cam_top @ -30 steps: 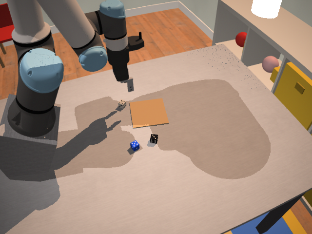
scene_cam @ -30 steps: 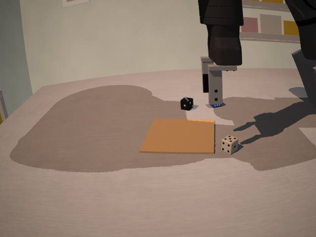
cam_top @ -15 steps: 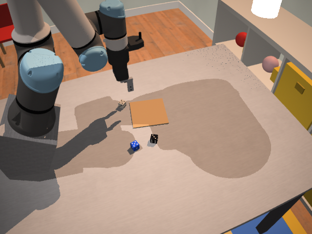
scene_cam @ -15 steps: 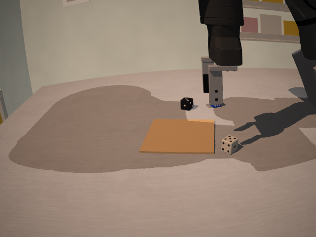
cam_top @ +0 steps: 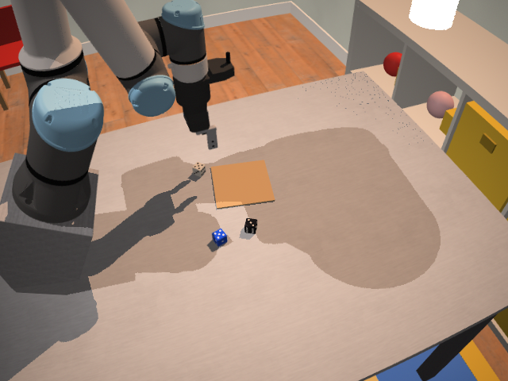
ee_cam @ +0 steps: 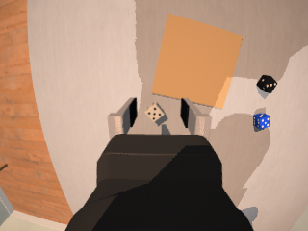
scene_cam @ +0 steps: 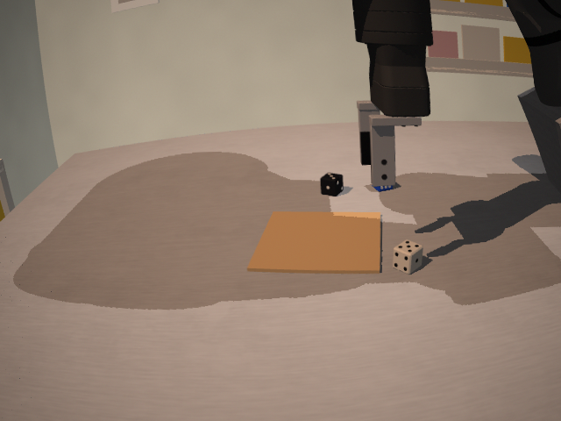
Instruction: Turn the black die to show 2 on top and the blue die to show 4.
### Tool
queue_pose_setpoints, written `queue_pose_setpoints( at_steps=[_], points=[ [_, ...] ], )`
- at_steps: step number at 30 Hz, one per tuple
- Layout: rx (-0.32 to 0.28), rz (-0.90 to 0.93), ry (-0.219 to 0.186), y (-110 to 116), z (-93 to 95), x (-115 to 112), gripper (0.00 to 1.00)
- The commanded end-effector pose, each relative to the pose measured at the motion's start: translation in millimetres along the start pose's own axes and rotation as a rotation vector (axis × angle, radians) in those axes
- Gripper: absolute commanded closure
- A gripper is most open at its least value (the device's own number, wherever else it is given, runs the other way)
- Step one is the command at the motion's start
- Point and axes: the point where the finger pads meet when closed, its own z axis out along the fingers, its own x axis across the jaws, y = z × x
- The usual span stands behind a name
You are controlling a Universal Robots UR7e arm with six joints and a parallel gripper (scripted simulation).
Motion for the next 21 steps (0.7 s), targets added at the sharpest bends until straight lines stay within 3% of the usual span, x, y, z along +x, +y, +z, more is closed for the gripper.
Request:
queue_pose_setpoints(
  at_steps=[1, 21],
  points=[
    [0.001, 0.000, 0.000, -0.3, -0.2, -0.1, 0.00],
    [0.001, 0.000, 0.000, -0.3, -2.4, -0.1, 0.00]
  ],
)
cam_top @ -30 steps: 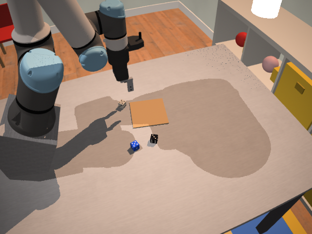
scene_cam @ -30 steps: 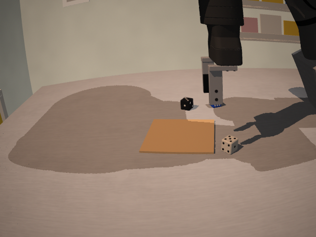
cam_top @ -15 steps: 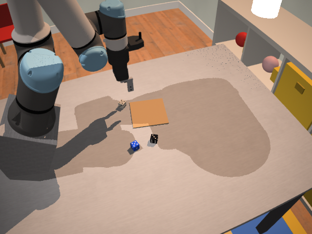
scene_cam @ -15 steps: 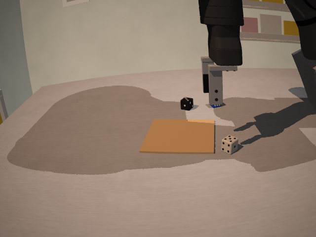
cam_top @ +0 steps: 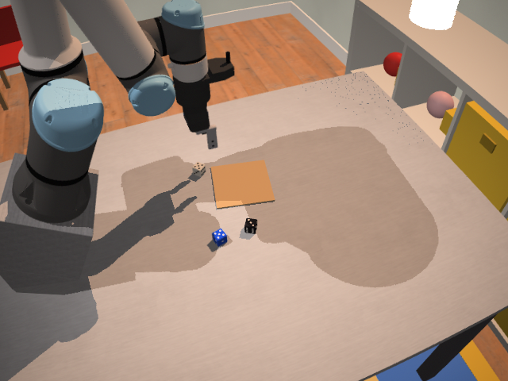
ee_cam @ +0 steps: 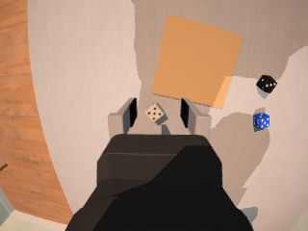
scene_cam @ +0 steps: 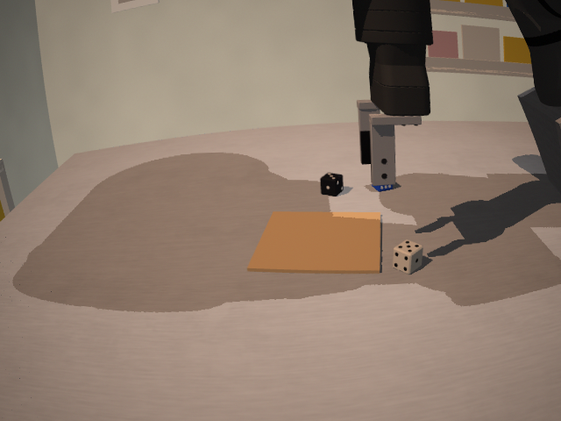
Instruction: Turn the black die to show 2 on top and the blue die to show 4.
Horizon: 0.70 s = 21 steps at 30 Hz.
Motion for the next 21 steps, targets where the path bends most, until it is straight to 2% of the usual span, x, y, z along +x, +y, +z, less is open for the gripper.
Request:
queue_pose_setpoints(
  at_steps=[1, 13, 21],
  points=[
    [0.001, 0.000, 0.000, 0, -2.9, 0, 0.00],
    [0.001, 0.000, 0.000, 0, -31.8, 0, 0.00],
    [0.001, 0.000, 0.000, 0, -36.0, 0, 0.00]
  ],
)
